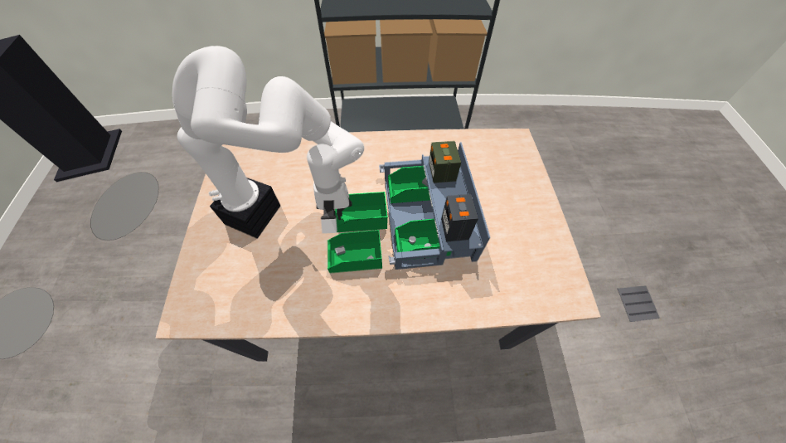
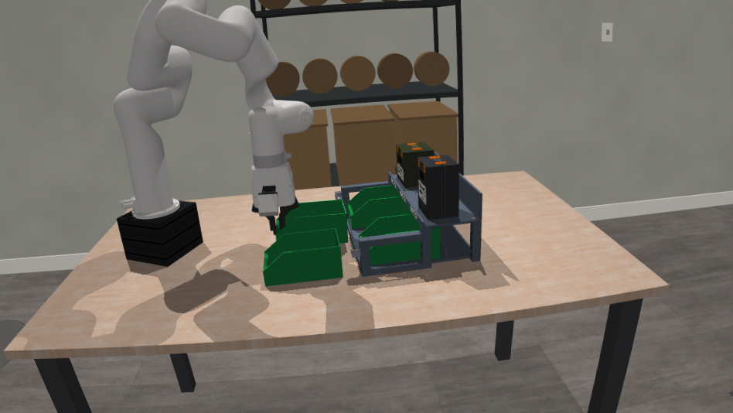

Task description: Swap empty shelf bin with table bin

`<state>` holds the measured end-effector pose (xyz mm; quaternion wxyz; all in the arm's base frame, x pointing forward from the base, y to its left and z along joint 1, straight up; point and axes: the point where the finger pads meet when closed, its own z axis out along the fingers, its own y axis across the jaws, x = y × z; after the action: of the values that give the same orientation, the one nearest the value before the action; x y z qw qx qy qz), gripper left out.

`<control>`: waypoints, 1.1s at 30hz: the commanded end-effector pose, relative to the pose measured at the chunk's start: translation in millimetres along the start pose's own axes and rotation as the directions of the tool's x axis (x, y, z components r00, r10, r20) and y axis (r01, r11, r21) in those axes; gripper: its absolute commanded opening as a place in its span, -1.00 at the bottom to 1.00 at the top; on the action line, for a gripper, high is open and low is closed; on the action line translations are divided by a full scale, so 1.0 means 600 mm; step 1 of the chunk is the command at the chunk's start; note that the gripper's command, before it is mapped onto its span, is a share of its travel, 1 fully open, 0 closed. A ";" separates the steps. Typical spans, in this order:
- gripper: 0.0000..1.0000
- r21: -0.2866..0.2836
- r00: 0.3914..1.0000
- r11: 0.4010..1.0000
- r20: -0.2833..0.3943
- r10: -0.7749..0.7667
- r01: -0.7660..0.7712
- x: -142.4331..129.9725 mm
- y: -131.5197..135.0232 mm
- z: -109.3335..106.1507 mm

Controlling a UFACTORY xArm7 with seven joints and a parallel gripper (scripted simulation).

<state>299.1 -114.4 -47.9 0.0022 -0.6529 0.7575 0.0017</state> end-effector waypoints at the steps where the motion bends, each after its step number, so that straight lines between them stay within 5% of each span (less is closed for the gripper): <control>1: -1.00 0.002 1.000 1.000 -0.001 0.000 0.000 0.000 -0.002 0.002; 33: -1.00 0.002 1.000 1.000 -0.001 0.000 0.000 0.000 -0.002 0.040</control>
<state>299.3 -114.3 -72.3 0.0022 -0.6529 0.7574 0.0017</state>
